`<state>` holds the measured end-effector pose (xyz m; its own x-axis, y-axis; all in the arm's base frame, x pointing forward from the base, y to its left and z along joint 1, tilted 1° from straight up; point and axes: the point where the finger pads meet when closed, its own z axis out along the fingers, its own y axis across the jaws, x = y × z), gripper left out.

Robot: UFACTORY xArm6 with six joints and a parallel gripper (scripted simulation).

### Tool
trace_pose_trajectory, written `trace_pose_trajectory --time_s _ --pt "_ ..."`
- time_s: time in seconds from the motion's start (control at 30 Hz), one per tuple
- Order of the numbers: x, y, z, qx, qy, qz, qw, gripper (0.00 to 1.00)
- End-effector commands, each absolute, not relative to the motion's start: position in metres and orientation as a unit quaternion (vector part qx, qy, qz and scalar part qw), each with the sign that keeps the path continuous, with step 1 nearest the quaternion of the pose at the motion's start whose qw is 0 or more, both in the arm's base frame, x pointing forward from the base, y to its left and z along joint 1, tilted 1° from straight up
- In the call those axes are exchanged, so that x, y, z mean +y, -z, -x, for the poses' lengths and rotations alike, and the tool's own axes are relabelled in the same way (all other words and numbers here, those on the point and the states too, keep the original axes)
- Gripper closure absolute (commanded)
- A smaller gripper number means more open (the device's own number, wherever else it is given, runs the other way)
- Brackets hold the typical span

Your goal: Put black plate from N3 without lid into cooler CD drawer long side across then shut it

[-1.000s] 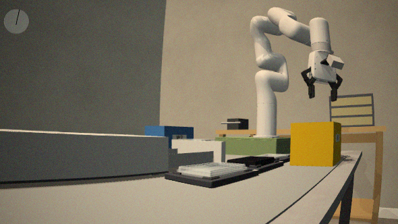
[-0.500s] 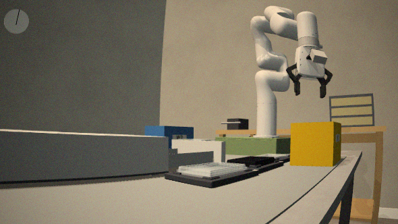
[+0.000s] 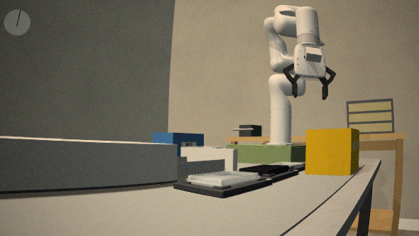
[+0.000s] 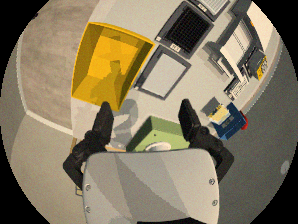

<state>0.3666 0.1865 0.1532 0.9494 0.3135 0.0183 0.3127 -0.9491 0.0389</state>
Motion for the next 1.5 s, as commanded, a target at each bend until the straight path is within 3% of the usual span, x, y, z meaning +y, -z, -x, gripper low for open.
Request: trace_pose_trajectory --time_s 0.0,1.47 --pt "0.169 -0.157 -0.378 0.133 -0.011 -0.991 0.015 0.00" --pt "0.007 -0.173 -0.424 -0.030 0.000 -1.000 -0.001 0.00"
